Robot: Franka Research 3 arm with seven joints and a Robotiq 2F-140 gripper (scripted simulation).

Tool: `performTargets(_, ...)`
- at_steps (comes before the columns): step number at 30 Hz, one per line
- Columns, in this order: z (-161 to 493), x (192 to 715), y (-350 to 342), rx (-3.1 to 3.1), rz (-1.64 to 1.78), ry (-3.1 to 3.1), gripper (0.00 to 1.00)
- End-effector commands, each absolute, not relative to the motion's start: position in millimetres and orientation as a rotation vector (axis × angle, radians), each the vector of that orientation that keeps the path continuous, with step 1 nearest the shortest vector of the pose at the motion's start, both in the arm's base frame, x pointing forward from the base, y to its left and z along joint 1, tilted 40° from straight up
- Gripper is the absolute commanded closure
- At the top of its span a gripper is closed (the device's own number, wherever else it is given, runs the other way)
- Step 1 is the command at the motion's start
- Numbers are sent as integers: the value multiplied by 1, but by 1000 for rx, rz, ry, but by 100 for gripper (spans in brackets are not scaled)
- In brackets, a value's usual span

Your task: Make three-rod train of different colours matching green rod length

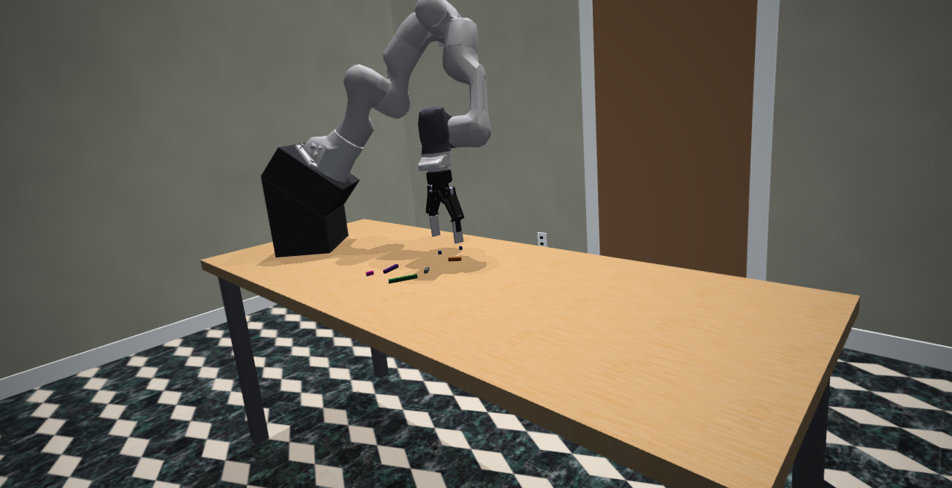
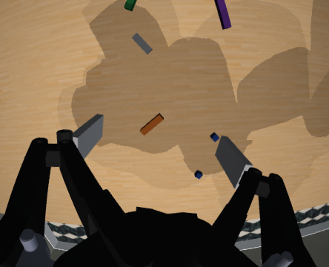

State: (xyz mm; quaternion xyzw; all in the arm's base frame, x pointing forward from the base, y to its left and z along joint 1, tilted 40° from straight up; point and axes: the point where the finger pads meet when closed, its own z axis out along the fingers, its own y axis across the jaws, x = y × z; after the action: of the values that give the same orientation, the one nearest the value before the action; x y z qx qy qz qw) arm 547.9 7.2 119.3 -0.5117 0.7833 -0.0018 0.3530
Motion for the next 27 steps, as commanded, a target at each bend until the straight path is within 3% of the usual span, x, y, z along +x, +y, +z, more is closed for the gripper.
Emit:
performTargets(1,120,551,5,-1172,93,2146,0)
performTargets(27,124,564,-10,-779,245,2336,0)
